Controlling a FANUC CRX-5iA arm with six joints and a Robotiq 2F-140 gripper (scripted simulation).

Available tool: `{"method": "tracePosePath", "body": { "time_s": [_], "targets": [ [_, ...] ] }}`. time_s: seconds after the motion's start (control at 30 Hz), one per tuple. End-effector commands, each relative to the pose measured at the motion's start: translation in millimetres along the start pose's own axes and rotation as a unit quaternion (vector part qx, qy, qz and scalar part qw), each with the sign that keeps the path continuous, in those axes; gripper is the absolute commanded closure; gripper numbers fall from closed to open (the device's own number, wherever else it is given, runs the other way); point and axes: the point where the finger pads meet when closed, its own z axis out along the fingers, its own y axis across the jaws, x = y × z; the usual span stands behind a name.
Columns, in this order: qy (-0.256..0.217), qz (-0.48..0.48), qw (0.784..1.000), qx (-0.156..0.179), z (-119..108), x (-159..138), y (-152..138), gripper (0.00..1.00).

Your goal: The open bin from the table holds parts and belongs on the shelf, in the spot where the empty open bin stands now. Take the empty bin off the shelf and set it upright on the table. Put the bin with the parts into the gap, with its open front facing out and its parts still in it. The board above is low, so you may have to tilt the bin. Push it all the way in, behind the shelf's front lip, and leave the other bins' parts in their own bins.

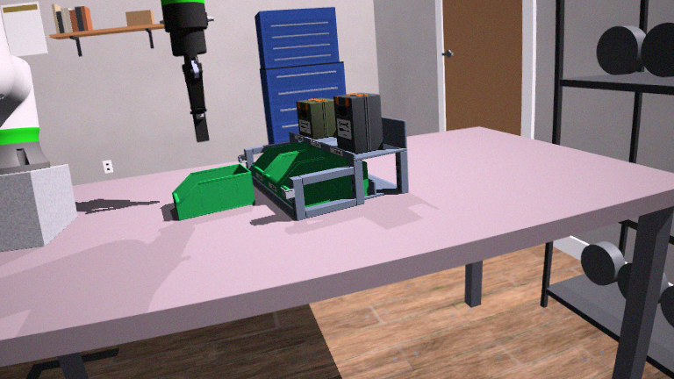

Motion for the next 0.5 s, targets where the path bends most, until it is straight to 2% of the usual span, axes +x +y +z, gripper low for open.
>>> {"method": "tracePosePath", "body": {
  "time_s": [0.0,0.1,0.23,0.43,0.47],
  "targets": [
    [-0.001,-0.01,1.0,0.0,-0.6,-2.7,-1.7,0.9],
    [-0.001,-0.019,1.0,0.0,-0.8,-4.7,-3.1,0.9],
    [0.0,-0.093,0.996,0.001,-1.4,-20.8,-15.3,0.9],
    [0.0,-0.261,0.965,0.003,0.8,-64.1,-56.4,0.9],
    [0.0,-0.283,0.959,0.003,0.8,-64.1,-56.4,0.9]
  ]
}}
